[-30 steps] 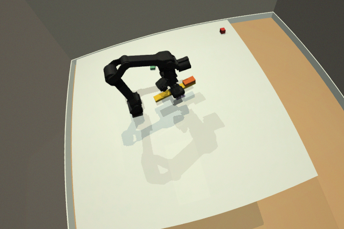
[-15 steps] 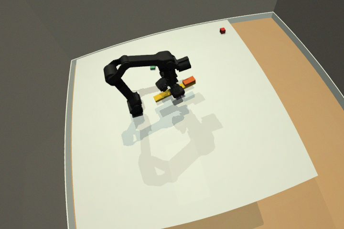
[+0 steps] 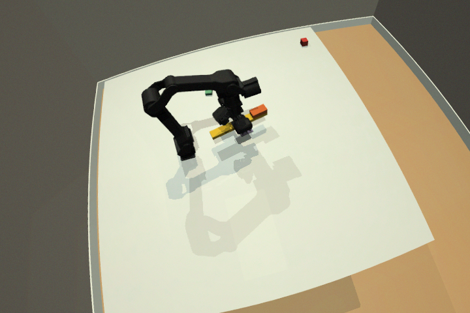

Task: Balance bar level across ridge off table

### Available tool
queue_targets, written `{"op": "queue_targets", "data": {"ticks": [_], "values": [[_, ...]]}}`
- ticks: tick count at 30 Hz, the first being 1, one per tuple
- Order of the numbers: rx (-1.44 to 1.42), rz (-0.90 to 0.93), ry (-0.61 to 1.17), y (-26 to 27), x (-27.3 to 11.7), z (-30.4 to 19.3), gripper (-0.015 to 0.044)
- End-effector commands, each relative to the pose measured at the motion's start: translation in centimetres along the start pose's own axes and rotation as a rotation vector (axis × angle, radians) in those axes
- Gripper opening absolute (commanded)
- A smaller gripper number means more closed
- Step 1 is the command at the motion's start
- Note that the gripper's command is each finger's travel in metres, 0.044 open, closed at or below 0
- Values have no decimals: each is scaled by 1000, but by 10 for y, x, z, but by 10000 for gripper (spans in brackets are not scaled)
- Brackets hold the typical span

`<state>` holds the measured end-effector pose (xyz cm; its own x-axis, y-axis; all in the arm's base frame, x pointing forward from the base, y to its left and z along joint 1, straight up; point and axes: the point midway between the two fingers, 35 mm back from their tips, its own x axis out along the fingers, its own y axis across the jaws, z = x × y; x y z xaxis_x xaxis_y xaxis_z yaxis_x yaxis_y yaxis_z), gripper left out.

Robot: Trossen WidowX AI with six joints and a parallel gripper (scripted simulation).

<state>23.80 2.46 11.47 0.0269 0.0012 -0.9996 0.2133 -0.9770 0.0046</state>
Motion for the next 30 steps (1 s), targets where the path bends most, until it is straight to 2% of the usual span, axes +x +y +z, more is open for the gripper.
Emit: {"op": "queue_targets", "data": {"ticks": [1, 23, 30], "values": [[0, 0, -1, 0, 0, 0, 171], [0, 0, -1, 0, 0, 0, 185], [0, 0, -1, 0, 0, 0, 369]]}}
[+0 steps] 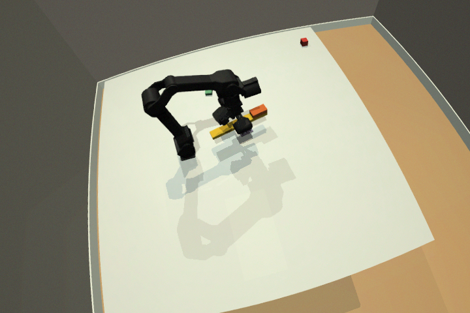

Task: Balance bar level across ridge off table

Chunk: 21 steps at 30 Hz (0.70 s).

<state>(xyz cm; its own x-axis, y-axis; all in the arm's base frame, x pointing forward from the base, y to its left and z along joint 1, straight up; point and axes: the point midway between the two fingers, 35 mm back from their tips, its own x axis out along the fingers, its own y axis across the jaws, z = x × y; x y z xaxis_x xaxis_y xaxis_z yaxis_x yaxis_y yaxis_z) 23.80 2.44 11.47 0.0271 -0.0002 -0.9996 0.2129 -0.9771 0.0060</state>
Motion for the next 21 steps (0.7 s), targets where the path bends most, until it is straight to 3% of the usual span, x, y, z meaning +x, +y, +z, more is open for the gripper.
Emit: {"op": "queue_targets", "data": {"ticks": [1, 3, 7, 15, 21], "values": [[0, -2, -1, 0, 0, 0, 395], [0, -2, -1, 0, 0, 0, 440], [0, -1, -1, 0, -7, -1, 440], [0, 0, 2, 0, -93, -1, 440], [0, 0, 2, 0, -100, 0, 440]]}}
